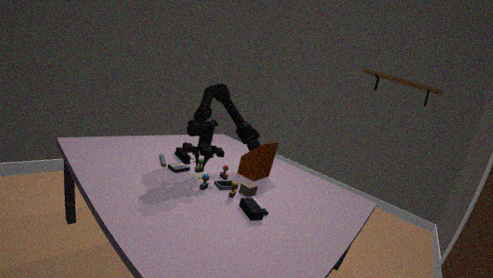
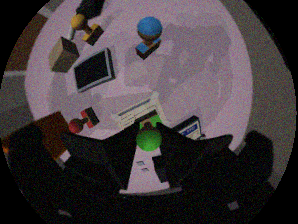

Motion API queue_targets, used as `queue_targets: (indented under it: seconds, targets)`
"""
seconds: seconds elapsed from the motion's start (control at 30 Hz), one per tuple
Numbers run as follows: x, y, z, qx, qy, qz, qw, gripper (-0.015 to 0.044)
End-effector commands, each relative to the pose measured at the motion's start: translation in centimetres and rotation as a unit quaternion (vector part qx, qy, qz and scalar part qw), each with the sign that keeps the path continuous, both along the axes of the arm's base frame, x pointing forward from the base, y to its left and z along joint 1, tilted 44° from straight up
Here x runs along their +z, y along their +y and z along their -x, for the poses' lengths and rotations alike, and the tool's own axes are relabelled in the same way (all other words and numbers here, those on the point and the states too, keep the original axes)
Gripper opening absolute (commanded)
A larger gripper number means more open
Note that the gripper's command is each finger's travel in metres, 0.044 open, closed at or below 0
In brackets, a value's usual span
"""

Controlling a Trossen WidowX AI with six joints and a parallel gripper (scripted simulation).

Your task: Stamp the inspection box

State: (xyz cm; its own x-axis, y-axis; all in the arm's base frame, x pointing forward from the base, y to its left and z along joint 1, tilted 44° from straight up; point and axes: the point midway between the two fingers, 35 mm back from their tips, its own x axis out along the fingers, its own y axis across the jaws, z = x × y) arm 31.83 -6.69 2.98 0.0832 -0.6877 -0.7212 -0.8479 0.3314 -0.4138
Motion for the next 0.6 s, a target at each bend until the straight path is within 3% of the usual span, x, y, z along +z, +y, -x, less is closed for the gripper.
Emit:
queue_targets:
  seconds: [0.0,0.57]
  targets:
    - [0.5,0.4,0.0,-0.002,-0.003,0.0,1.0,0.0]
    - [2.4,2.3,0.2,-0.002,-0.003,0.0,1.0,0.0]
